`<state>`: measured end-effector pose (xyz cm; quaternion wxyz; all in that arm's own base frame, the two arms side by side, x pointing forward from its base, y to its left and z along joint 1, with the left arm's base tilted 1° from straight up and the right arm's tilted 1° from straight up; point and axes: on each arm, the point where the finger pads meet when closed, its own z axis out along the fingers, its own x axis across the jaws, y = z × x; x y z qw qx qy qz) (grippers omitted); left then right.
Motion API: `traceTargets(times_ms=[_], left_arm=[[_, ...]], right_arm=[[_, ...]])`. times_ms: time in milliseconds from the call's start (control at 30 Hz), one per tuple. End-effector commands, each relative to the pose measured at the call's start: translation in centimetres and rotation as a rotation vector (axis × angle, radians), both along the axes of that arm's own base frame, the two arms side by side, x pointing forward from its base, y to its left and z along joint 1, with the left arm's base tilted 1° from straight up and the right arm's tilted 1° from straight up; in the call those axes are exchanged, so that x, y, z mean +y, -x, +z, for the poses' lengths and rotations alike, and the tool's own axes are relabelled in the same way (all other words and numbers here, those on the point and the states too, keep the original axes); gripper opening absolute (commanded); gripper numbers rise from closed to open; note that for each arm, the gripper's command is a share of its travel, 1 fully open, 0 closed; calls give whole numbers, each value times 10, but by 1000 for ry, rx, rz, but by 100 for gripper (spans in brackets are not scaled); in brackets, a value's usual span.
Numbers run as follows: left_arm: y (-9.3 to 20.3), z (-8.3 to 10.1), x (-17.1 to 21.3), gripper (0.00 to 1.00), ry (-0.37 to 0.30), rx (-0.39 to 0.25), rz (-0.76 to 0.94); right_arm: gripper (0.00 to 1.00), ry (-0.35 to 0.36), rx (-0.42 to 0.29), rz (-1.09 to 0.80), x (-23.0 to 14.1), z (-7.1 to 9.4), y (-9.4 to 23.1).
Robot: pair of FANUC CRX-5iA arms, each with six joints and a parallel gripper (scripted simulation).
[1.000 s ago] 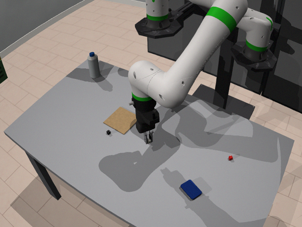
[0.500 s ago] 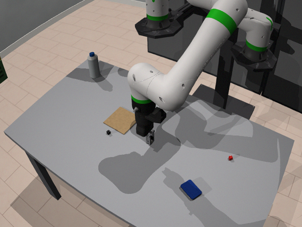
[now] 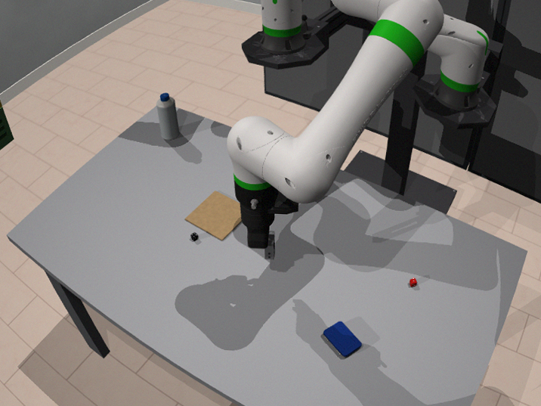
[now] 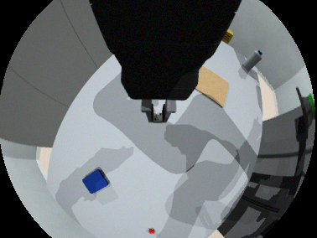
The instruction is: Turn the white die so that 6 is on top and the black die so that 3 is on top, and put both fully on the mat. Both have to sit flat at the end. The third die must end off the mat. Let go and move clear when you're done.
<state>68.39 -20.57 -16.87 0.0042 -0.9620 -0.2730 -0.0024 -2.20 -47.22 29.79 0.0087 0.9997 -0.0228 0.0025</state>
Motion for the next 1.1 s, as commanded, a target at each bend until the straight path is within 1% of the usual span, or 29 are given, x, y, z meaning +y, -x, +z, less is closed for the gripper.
traceTargets(times_ms=[0,200,300,333,367,433,467,733,833,933,1067], left_arm=[[-1,1,-1,34,-9,-4,174],[-2,0,-3,34,-9,-7,398],[-2,0,-3,34,-9,-7,410],[-2,0,-4,34,-8,-9,506],[-3,0,-4,34,-8,-9,556],[-3,0,-5,34,-8,-10,597],[-4,0,-6,34,-7,-11,659],[-8,-1,-10,34,-6,-15,960],[-8,-1,-10,34,-6,-15,967],[-11,-2,-12,34,-5,-17,1106],[-13,-2,-13,34,-5,-18,1197]], right_arm=[[100,2,0,0,0,1,0],[100,2,0,0,0,1,0],[100,2,0,0,0,1,0],[100,2,0,0,0,1,0],[100,2,0,0,0,1,0],[100,2,0,0,0,1,0],[100,2,0,0,0,1,0],[100,2,0,0,0,1,0],[100,2,0,0,0,1,0],[100,2,0,0,0,1,0],[100,2,0,0,0,1,0]])
